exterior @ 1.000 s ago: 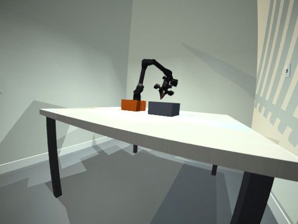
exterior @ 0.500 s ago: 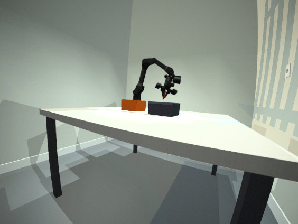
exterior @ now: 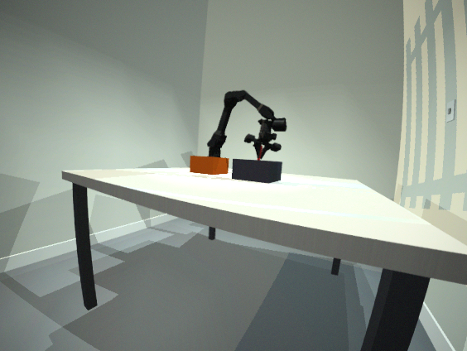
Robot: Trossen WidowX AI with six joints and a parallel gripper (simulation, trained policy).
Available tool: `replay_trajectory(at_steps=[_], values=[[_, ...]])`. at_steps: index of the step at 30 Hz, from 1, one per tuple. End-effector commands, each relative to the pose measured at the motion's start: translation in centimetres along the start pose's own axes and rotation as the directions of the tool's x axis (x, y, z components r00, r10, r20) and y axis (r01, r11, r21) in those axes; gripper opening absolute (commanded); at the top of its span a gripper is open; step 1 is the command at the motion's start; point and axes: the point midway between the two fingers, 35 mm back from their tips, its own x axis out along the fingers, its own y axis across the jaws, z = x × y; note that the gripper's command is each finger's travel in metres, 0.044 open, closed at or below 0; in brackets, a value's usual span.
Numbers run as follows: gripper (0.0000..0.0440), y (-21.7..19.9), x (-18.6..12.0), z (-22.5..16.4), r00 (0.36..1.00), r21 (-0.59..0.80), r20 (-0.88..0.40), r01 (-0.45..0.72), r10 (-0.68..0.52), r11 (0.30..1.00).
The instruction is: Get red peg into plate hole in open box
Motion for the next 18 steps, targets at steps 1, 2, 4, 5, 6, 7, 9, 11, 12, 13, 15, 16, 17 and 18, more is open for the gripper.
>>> replay_trajectory(at_steps=[1, 2, 4, 5, 6, 7, 9, 11, 12, 13, 15, 16, 17, 18], values=[[0.0000, 0.3, 1.1, 0.5, 1.000, -0.028, -0.014, -0.020, 0.020, 0.999], [0.0004, 0.3, 1.4, 0.5, 1.000, -0.036, -0.021, -0.024, 0.023, 0.999], [0.0033, 0.3, 2.1, 0.5, 0.999, -0.054, -0.038, -0.029, 0.027, 0.998], [0.0055, 0.4, 2.5, 0.4, 0.998, -0.063, -0.047, -0.032, 0.029, 0.998], [0.0080, 0.4, 2.9, 0.4, 0.998, -0.070, -0.055, -0.035, 0.031, 0.997], [0.0106, 0.4, 3.2, 0.4, 0.998, -0.076, -0.063, -0.037, 0.032, 0.996], [0.0149, 0.5, 3.8, 0.5, 0.996, -0.080, -0.077, -0.044, 0.038, 0.996], [0.0151, 0.6, 4.0, 0.9, 0.996, -0.106, -0.079, -0.051, 0.043, 0.993], [0.0151, 0.6, 4.0, 1.1, 0.996, -0.116, -0.079, -0.056, 0.047, 0.992], [0.0150, 0.7, 3.9, 1.3, 0.995, -0.124, -0.080, -0.061, 0.052, 0.990], [0.0150, 0.9, 3.6, 1.8, 0.995, -0.136, -0.083, -0.072, 0.061, 0.988], [0.0151, 1.1, 3.4, 2.0, 0.994, -0.142, -0.086, -0.077, 0.065, 0.987], [0.0152, 1.2, 3.3, 2.2, 0.994, -0.147, -0.089, -0.083, 0.070, 0.986], [0.0158, 1.4, 3.2, 2.4, 0.993, -0.149, -0.093, -0.088, 0.075, 0.985]])
